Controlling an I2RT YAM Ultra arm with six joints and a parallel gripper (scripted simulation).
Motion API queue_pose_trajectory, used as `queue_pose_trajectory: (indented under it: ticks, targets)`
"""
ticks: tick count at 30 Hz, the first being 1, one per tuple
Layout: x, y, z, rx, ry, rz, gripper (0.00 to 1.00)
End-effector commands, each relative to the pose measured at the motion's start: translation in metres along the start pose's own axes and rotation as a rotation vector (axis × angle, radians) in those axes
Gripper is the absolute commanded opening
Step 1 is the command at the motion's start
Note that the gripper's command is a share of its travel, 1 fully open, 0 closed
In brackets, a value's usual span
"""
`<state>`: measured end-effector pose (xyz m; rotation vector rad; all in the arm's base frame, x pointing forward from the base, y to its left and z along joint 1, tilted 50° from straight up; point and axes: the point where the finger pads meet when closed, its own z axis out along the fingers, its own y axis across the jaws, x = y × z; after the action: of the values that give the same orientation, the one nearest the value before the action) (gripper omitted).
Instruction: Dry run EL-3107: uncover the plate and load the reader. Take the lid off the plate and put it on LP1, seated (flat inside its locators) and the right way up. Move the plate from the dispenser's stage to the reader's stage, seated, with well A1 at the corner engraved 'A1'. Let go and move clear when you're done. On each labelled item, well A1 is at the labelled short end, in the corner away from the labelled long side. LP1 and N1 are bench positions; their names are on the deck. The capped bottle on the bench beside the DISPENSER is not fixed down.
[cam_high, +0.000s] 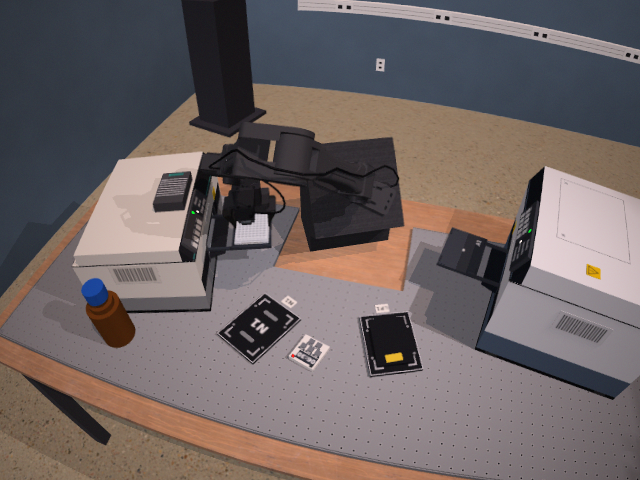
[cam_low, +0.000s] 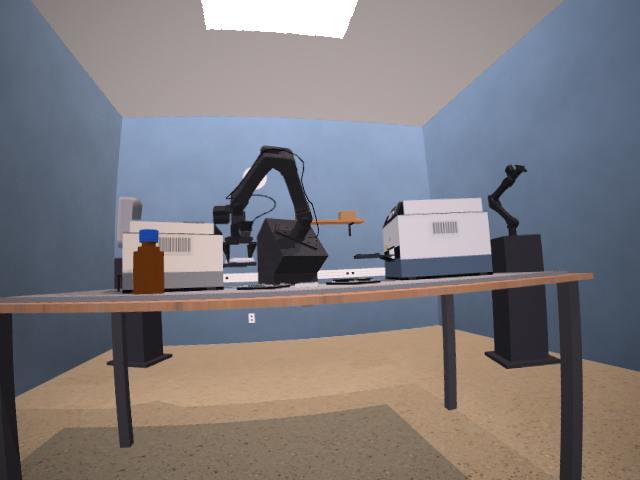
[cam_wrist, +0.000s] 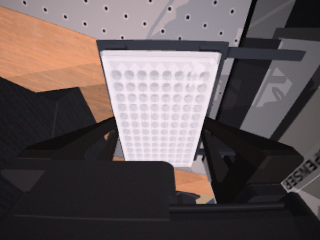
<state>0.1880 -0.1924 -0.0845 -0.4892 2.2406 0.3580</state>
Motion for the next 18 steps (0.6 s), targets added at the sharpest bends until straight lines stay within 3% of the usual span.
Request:
queue_pose_trajectory:
  ticks: [1, 18]
  targets:
    - [0.0015, -0.0125, -0.0148, 0.041, 0.010, -0.018, 0.86]
    - [0.0029, -0.0129, -0.0189, 0.041, 0.012, -0.017, 0.86]
